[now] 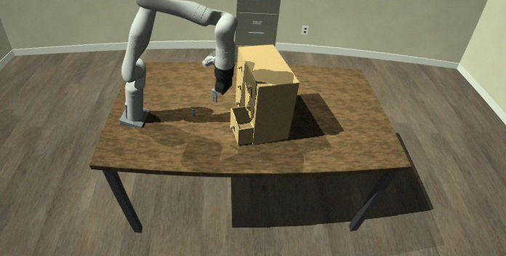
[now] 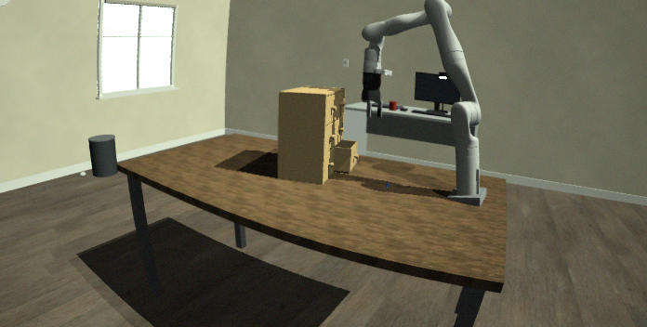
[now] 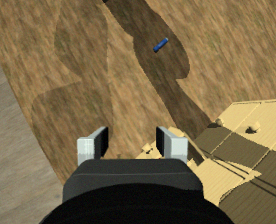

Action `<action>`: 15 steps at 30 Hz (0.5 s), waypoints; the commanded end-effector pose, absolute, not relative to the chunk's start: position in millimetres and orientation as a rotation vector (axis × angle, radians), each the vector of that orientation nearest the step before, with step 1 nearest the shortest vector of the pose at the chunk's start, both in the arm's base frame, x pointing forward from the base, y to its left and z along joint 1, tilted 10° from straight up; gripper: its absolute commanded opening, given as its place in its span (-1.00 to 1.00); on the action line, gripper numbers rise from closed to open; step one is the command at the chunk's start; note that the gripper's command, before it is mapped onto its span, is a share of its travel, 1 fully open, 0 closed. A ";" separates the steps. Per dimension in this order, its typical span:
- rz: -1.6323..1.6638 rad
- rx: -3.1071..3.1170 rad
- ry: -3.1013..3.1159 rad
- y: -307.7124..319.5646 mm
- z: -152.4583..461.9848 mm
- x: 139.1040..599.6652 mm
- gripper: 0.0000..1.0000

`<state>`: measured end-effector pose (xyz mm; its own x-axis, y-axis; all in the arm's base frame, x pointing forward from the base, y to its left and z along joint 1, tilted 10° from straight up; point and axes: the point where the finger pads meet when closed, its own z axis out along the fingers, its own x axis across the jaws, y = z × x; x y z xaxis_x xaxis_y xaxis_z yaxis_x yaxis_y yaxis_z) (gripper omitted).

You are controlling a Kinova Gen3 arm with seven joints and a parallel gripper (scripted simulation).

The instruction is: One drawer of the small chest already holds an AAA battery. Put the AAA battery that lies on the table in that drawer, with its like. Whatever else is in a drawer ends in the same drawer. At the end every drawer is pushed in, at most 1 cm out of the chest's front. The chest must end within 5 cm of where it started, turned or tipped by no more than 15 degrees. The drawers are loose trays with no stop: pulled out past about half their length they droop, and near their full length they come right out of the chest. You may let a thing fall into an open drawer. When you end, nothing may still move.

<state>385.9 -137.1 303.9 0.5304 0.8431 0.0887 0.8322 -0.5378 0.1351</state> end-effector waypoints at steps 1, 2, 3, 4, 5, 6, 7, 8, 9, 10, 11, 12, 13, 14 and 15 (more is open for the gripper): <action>0.219 2.651 1.507 -137.7 306.8 384.5 1.00; 0.219 2.651 1.507 -137.7 306.8 384.5 1.00; 0.219 2.651 1.507 -137.7 306.8 384.5 1.00; 0.217 2.638 1.527 -137.8 307.2 383.9 1.00; 0.215 2.624 1.547 -137.9 307.6 383.3 1.00; 0.214 2.610 1.567 -137.9 308.0 382.7 1.00; 0.212 2.596 1.586 -138.0 308.4 382.1 1.00; 0.210 2.582 1.606 -138.1 308.9 381.5 1.00; 0.208 2.569 1.624 -138.1 309.3 381.0 1.00; 0.206 2.555 1.643 -138.2 309.7 380.4 1.00; 0.204 2.541 1.661 -138.2 310.1 379.8 1.00; 0.202 2.528 1.679 -138.3 310.5 379.3 1.00; 0.200 2.514 1.696 -138.3 310.8 378.7 1.00; 0.199 2.501 1.713 -138.4 311.2 378.2 1.00; 0.197 2.488 1.730 -138.5 311.6 377.7 1.00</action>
<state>378.5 -137.9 309.4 0.3551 0.9335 0.0500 0.9207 -0.3585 0.1541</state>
